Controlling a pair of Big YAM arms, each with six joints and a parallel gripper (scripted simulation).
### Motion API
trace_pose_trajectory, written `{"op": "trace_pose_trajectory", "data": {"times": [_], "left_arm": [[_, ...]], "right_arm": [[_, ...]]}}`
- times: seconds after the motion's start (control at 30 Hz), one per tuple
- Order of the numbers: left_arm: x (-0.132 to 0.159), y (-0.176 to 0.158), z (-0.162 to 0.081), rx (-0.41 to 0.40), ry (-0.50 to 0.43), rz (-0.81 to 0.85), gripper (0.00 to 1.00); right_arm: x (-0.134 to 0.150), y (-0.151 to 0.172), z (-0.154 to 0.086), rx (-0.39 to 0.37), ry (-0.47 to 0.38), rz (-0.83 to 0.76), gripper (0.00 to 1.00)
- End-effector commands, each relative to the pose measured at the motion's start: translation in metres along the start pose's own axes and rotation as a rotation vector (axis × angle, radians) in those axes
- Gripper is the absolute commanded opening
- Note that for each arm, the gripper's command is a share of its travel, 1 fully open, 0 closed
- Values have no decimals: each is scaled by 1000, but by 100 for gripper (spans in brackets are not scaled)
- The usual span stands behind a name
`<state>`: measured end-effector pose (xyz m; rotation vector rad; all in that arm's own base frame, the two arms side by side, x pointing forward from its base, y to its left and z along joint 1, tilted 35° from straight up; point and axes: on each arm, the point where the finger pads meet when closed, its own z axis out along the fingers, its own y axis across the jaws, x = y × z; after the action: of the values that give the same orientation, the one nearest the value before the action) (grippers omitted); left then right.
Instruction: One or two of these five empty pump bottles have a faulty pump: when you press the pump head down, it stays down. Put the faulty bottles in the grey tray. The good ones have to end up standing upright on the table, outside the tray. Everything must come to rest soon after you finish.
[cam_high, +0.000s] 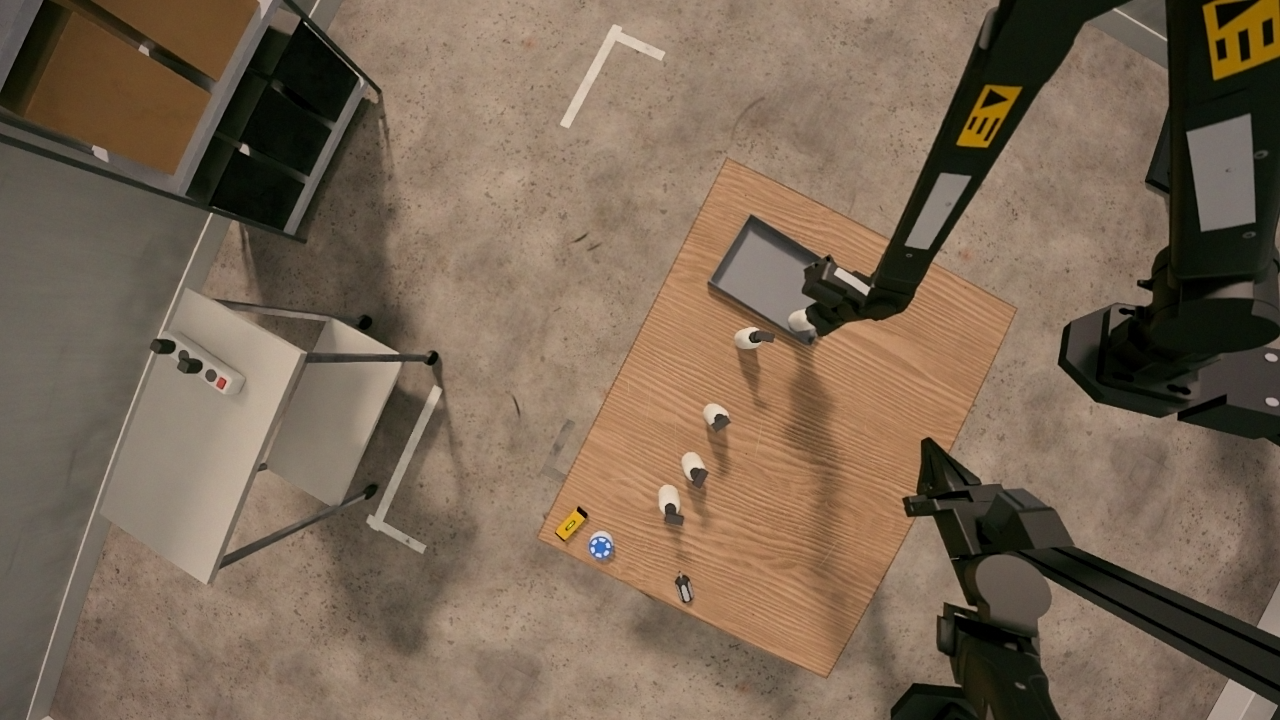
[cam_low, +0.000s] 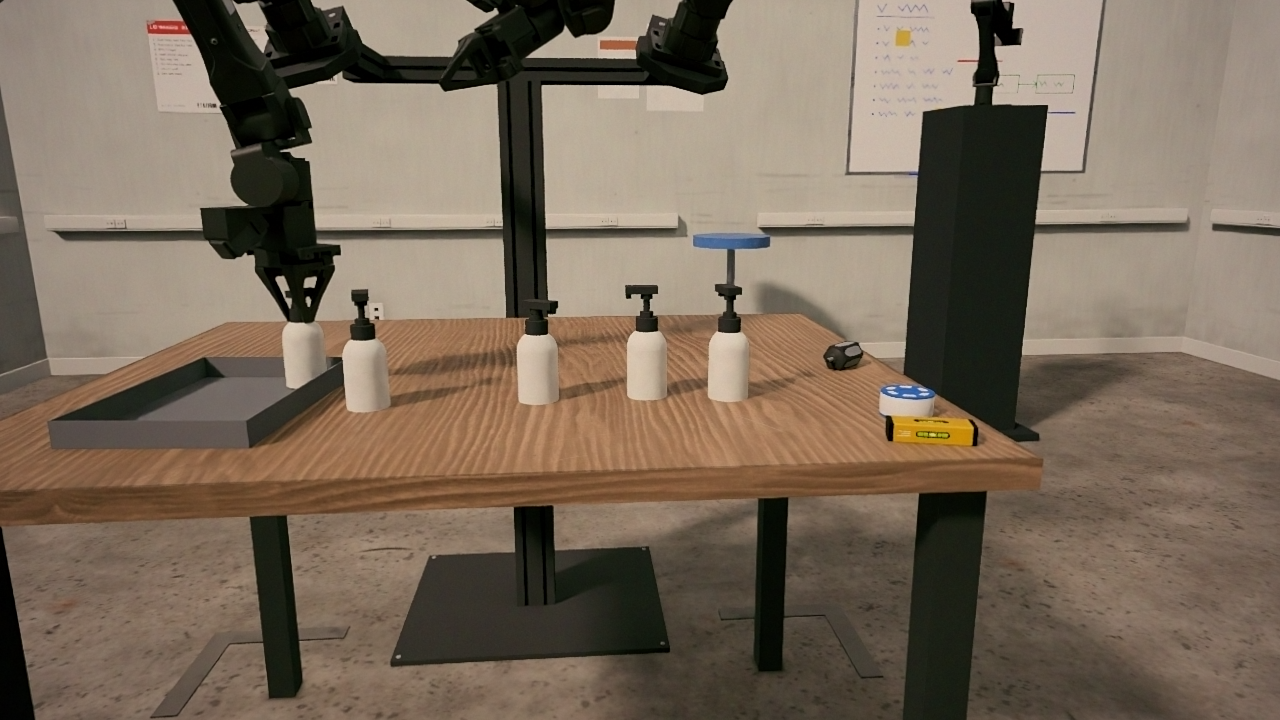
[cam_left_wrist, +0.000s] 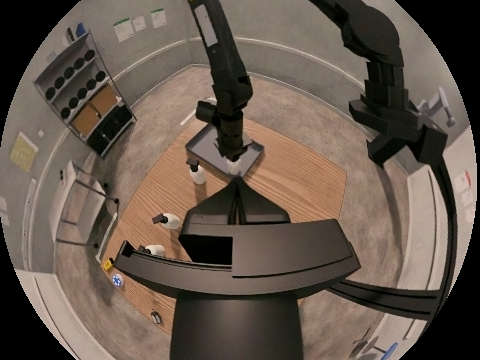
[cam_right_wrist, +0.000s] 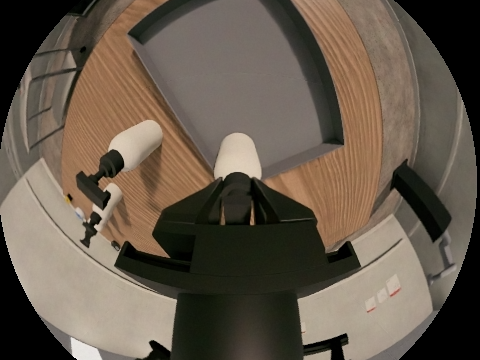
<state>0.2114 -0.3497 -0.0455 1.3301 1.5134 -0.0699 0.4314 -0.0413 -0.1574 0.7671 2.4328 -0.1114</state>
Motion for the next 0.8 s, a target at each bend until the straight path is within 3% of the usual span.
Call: {"op": "trace_pose_trajectory", "data": {"times": [0.0, 0.17, 0.33, 0.77], "left_arm": [[-10, 8, 1, -22, -35, 0, 0], [-10, 8, 1, -22, -35, 0, 0], [-8, 7, 1, -19, -26, 3, 0], [-8, 7, 1, -19, -26, 3, 0]], "right_arm": [[-2, 1, -1, -7, -8, 2, 22], [-2, 1, -1, -7, -8, 2, 22], [-2, 1, -1, -7, -8, 2, 75], [20, 0, -17, 12, 32, -10, 75]]}}
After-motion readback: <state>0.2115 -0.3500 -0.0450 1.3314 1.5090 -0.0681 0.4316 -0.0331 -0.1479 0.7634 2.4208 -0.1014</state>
